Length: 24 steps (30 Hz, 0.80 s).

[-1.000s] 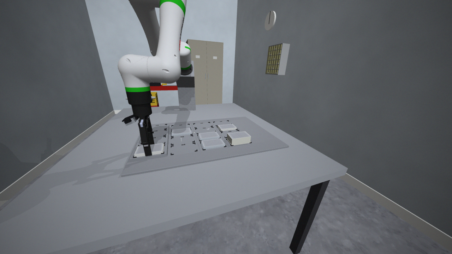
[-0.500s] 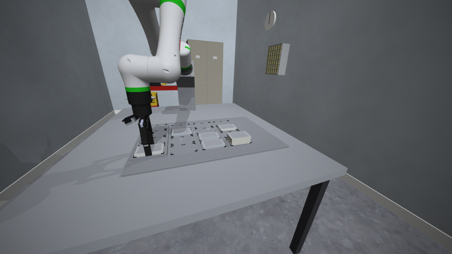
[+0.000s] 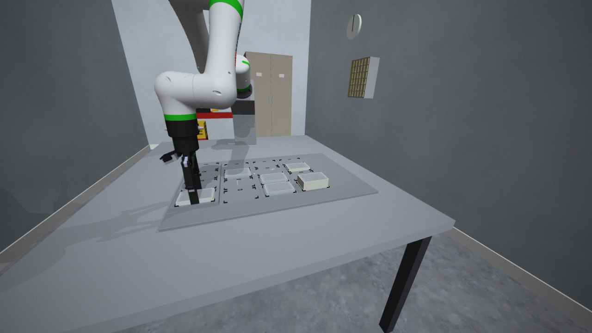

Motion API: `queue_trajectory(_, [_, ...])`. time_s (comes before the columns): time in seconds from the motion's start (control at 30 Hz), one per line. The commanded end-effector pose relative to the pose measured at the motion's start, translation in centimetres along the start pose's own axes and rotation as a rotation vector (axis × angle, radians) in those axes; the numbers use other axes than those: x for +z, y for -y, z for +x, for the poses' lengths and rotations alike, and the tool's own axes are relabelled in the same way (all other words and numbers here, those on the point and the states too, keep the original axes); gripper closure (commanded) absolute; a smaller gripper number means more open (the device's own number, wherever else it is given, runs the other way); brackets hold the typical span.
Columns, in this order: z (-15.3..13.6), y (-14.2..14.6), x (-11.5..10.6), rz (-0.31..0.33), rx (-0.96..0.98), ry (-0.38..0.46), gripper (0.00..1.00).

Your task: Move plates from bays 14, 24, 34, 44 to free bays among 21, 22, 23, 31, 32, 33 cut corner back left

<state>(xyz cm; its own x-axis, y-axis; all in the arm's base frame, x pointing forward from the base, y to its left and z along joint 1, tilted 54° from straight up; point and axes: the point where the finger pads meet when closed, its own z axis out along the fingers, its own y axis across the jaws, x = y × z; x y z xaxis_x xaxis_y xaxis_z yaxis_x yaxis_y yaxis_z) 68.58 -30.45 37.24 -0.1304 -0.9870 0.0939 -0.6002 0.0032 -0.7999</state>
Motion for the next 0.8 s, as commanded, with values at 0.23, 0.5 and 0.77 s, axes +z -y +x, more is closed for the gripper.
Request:
queue_trajectory(0.23, [0.05,0.10,-0.10,0.002,0.000,-0.001,0.39])
queue_trajectory(0.5, [0.05,0.10,-0.15,0.002,0.000,-0.001,0.39])
queue_trajectory(0.77, [0.04,0.10,-0.15,0.002,0.000,-0.001,0.40])
